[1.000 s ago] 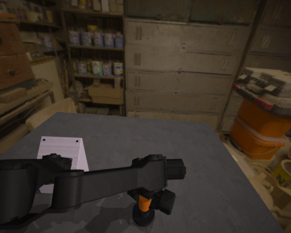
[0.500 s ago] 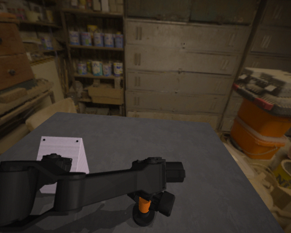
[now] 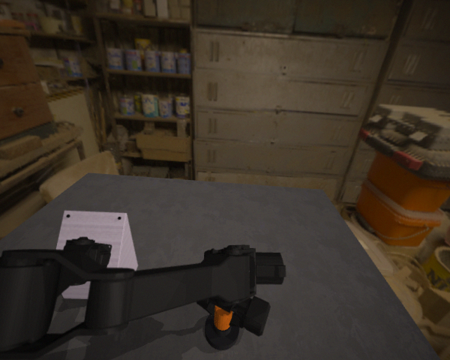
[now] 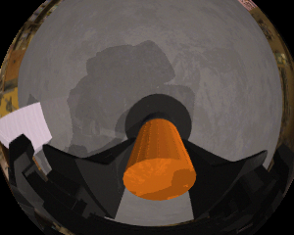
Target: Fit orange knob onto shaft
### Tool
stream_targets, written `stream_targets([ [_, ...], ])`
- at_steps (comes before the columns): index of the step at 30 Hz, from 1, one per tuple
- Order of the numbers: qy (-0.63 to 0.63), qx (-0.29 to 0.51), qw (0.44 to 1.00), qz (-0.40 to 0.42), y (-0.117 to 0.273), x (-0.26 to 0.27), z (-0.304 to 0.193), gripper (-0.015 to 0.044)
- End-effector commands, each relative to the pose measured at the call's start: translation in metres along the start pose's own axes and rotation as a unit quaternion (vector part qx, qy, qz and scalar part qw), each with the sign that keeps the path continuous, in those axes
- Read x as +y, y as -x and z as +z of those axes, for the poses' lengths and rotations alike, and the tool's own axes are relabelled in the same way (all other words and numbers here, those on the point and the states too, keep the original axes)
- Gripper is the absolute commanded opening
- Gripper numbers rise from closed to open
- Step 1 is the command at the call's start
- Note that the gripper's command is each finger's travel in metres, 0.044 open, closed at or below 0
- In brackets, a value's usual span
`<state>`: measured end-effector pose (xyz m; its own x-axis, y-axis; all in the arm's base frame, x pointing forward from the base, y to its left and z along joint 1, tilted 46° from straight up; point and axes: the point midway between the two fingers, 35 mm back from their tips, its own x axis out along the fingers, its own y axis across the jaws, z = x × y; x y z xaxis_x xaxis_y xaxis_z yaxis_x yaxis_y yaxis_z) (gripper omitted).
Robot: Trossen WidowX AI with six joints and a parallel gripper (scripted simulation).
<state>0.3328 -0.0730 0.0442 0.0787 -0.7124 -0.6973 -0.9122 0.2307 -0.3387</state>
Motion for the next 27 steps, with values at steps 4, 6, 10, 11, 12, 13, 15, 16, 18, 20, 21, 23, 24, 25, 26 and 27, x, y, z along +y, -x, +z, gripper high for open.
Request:
stream_targets([
  [4, -0.001, 0.000, 1.000, 0.000, 0.000, 0.000, 0.000, 0.0157],
  [6, -0.001, 0.000, 1.000, 0.000, 0.000, 0.000, 0.000, 0.0210],
  [10, -0.001, 0.000, 1.000, 0.000, 0.000, 0.000, 0.000, 0.0315],
  [11, -0.001, 0.000, 1.000, 0.000, 0.000, 0.000, 0.000, 0.0341],
  [12, -0.001, 0.000, 1.000, 0.000, 0.000, 0.000, 0.000, 0.0368],
  [13, -0.001, 0.000, 1.000, 0.000, 0.000, 0.000, 0.000, 0.0394],
  [15, -0.001, 0.000, 1.000, 0.000, 0.000, 0.000, 0.000, 0.0440],
  [16, -0.001, 0.000, 1.000, 0.000, 0.000, 0.000, 0.000, 0.0440],
  [18, -0.001, 0.000, 1.000, 0.000, 0.000, 0.000, 0.000, 0.0440],
  [20, -0.001, 0.000, 1.000, 0.000, 0.000, 0.000, 0.000, 0.0440],
  [21, -0.001, -0.001, 1.000, 0.000, 0.003, -0.001, 0.000, 0.0440],
  [23, 0.000, -0.003, 1.000, 0.001, 0.028, -0.003, 0.003, 0.0440],
  [24, 0.000, -0.004, 1.000, 0.001, 0.047, -0.003, 0.004, 0.0440],
  [25, 0.000, -0.003, 1.000, 0.001, 0.067, -0.002, 0.004, 0.0440],
  [26, 0.000, -0.003, 1.000, 0.001, 0.083, -0.001, 0.003, 0.0440],
  [27, 0.000, -0.002, 1.000, 0.001, 0.093, 0.000, 0.002, 0.0440],
])
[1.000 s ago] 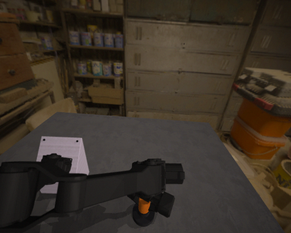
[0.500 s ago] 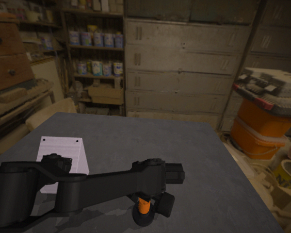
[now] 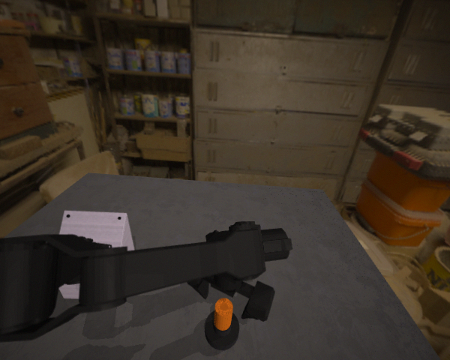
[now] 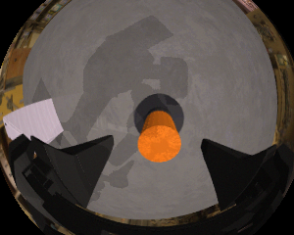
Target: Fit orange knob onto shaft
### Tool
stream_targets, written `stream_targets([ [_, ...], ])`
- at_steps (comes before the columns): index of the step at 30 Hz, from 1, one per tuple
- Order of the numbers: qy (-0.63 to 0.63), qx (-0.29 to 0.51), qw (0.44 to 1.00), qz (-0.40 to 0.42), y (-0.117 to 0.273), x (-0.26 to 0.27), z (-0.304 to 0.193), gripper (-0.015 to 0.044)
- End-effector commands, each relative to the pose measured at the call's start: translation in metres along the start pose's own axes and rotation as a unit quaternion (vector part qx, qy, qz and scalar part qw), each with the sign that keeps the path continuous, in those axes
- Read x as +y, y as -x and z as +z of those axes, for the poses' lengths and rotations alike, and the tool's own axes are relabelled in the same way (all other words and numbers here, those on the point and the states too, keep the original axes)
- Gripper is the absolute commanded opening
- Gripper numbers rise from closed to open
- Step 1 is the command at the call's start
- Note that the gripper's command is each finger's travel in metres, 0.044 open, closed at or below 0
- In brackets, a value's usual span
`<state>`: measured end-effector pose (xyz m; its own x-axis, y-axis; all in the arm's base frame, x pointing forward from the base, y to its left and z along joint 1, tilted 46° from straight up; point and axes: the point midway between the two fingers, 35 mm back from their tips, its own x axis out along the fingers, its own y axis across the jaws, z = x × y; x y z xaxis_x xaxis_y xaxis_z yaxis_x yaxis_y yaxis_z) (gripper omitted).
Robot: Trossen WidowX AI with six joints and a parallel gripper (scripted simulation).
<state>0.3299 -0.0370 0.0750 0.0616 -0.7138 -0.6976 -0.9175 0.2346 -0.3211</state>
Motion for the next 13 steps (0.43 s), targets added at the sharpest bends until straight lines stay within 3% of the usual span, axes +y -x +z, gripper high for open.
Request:
stream_targets([
  [1, -0.005, -0.005, 1.000, -0.007, 0.0488, 0.0003, -0.0024, 0.0440],
  [13, -0.005, -0.005, 1.000, -0.007, 0.0489, -0.0014, 0.0020, 0.0440],
])
